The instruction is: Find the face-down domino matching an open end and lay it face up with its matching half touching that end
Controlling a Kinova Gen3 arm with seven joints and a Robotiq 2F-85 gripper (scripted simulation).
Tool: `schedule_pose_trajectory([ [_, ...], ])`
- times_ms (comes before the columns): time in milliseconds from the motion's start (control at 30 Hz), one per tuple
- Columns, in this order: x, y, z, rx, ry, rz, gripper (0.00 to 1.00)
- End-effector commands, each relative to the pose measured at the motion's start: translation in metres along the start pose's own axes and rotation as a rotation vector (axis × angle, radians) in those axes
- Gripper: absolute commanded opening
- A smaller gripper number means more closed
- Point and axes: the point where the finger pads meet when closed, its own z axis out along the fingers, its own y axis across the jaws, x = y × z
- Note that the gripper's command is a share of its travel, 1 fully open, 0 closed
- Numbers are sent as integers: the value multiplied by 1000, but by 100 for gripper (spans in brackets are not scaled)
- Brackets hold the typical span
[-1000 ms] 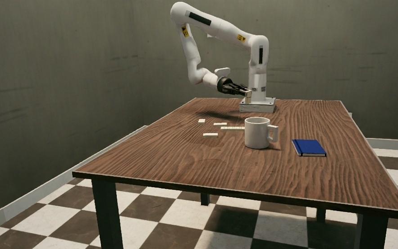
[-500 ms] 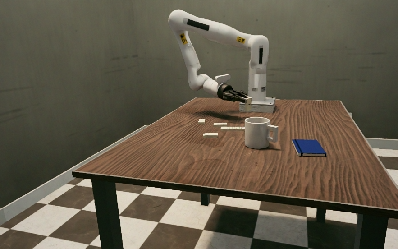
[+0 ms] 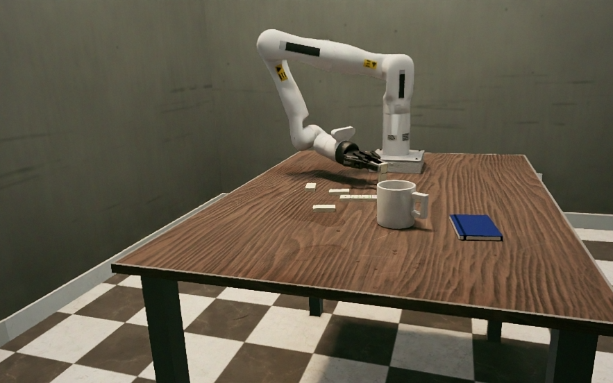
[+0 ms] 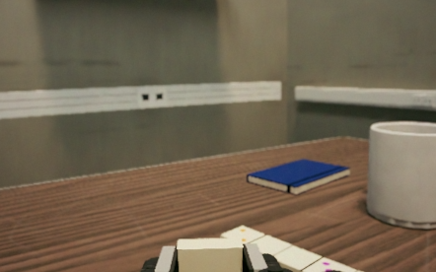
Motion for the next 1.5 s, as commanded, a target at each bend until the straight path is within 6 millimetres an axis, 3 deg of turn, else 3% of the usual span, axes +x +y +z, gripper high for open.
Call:
schedule_pose_trajectory([
  [0, -5, 0, 1, 0, 0, -1, 32],
  [433, -17, 0, 3, 0, 0, -1, 32],
  [1267, -18, 0, 3, 0, 0, -1, 32],
  [1300, -18, 0, 3, 0, 0, -1, 50],
  [1467, -18, 0, 3, 0, 0, -1, 50],
])
